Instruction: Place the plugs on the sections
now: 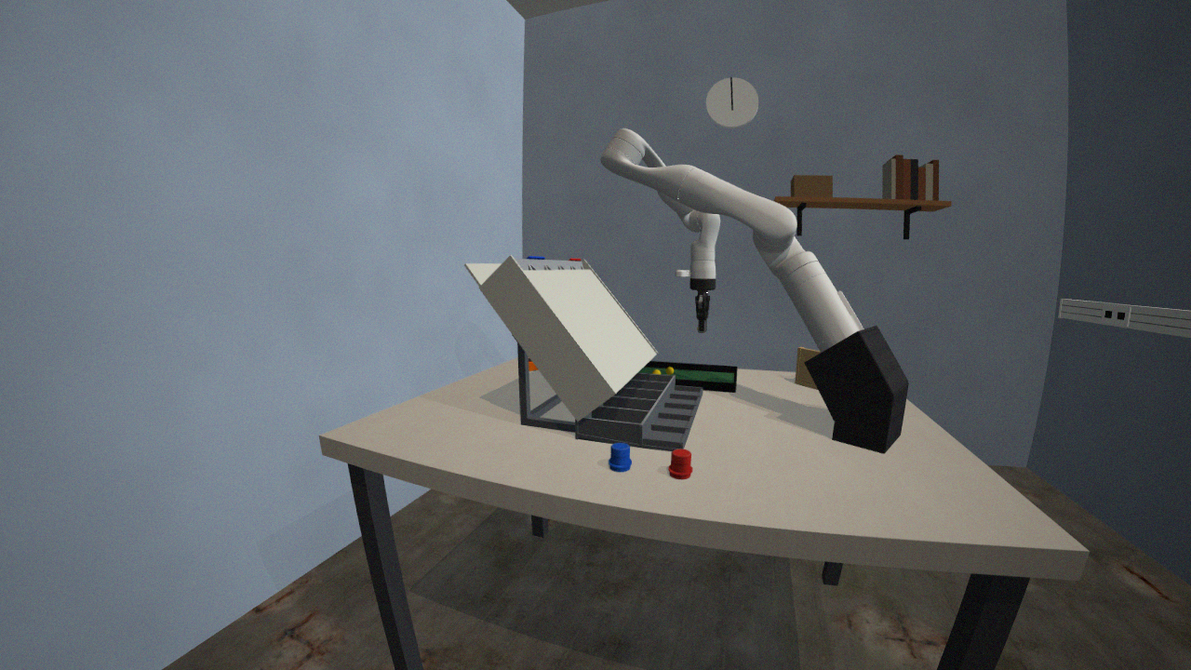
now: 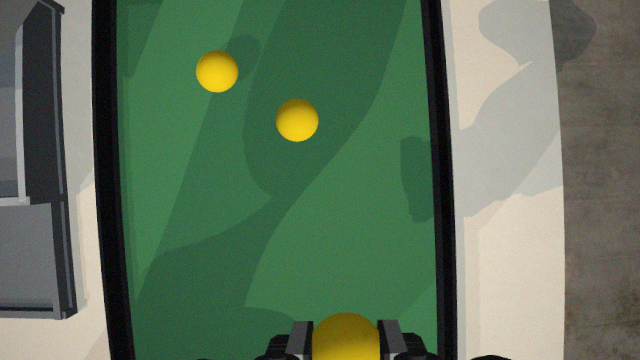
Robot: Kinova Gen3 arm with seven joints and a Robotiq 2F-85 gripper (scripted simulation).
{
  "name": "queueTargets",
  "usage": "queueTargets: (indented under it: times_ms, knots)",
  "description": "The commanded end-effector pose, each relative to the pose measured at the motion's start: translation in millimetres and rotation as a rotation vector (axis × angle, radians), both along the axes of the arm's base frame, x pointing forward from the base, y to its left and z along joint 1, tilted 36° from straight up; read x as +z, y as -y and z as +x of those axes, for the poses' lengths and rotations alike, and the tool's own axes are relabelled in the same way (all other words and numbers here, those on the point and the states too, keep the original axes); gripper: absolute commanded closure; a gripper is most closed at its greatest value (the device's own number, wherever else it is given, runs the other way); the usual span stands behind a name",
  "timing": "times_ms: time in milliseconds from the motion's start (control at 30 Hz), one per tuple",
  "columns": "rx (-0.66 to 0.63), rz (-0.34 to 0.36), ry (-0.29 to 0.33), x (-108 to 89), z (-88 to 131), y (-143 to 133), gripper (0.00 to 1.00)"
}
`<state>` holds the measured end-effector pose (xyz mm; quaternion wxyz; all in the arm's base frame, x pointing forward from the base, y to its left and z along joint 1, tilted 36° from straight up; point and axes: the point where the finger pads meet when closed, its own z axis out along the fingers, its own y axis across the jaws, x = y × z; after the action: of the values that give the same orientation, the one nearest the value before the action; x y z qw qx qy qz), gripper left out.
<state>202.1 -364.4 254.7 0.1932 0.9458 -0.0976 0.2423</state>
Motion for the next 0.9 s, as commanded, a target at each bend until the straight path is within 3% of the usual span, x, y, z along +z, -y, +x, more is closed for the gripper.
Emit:
queueTargets:
  times_ms: [0, 600, 633, 867]
  knots:
    - [0.039, 0.008, 0.002, 8.2, 18, -13, 1.0]
    - [0.0, 0.0, 0.001, 7.6, 18, -13, 1.0]
    - [0.008, -0.004, -0.003, 68.5, 50, -24, 1.0]
    - [0.008, -0.004, -0.003, 68.5, 50, -24, 1.0]
